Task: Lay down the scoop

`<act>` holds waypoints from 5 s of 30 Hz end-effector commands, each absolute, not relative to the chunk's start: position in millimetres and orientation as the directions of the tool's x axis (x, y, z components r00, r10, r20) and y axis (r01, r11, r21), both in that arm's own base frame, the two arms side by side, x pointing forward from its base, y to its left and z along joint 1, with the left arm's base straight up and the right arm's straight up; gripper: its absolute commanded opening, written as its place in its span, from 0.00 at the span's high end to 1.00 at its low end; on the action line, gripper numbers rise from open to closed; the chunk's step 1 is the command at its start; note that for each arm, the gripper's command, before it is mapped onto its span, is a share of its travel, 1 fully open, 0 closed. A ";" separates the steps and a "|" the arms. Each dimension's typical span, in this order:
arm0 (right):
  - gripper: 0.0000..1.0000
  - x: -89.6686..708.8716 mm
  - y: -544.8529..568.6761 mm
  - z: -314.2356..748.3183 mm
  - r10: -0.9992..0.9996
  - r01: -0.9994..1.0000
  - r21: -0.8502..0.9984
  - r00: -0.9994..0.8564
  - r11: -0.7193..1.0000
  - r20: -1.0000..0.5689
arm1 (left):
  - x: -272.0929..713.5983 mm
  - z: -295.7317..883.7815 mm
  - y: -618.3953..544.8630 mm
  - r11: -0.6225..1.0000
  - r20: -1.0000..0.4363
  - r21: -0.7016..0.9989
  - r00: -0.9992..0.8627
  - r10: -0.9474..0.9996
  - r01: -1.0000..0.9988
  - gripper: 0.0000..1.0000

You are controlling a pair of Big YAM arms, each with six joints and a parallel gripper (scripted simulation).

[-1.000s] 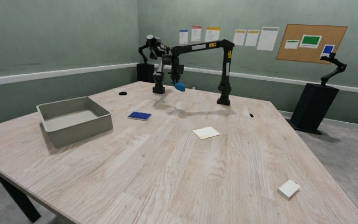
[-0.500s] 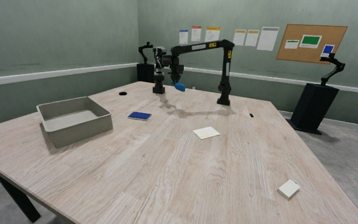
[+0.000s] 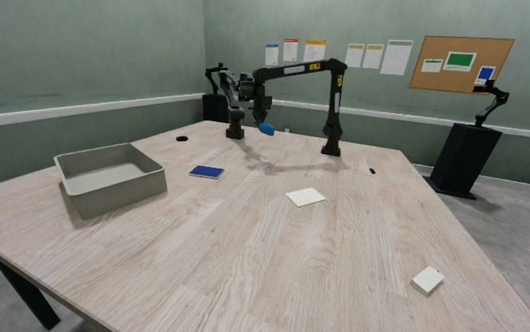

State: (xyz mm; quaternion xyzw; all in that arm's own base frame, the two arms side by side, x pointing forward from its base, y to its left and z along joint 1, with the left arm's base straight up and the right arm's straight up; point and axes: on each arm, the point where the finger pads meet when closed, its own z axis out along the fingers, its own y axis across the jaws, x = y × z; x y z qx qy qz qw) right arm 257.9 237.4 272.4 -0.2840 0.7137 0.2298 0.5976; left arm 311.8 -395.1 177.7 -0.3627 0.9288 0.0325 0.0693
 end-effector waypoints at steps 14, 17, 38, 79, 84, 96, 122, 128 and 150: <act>0.51 243.4 247.1 230.5 -0.589 -0.539 -0.606 0.231 0.585 -0.774 | 316.3 191.4 -401.0 0.724 -0.149 -0.022 -0.714 -0.684 -0.689 0.87; 0.51 239.6 248.3 217.9 -0.693 -0.459 -0.732 0.293 0.503 -0.659 | 316.3 191.4 -401.0 0.724 -0.149 -0.022 -0.714 -0.684 -0.689 0.87; 0.51 224.7 248.6 160.2 -0.940 -0.071 -0.996 0.333 0.056 -0.077 | 316.3 191.4 -401.0 0.724 -0.149 -0.022 -0.714 -0.684 -0.689 0.87; 0.62 286.8 276.4 158.0 -0.953 -0.009 -1.000 0.303 0.016 -0.018 | 316.3 191.4 -401.0 0.724 -0.149 -0.022 -0.714 -0.684 -0.689 0.87; 0.68 290.3 274.1 160.9 -0.954 -0.011 -1.000 0.298 0.013 -0.016 | 316.3 191.4 -401.0 0.724 -0.149 -0.022 -0.714 -0.684 -0.689 0.87; 0.88 287.2 277.4 160.9 -0.951 -0.012 -1.000 0.309 0.014 -0.016 | 316.3 191.4 -401.0 0.724 -0.149 -0.022 -0.714 -0.684 -0.689 0.87; 0.88 308.5 195.4 140.2 -0.926 -0.157 -0.947 0.213 0.281 -0.311 | 297.7 274.4 -441.7 0.927 -0.318 -0.179 -0.872 -0.371 -0.329 0.60; 0.88 323.7 158.9 134.8 -0.898 -0.204 -0.908 0.179 0.366 -0.402 | 300.2 285.2 -461.9 0.965 -0.463 -0.238 -0.861 -0.213 -0.110 0.60; 0.88 396.1 -39.5 88.3 -0.602 -0.426 -0.513 -0.097 0.745 -0.793 | 309.9 310.7 -554.3 0.697 -0.933 -0.069 -0.294 0.208 0.714 0.60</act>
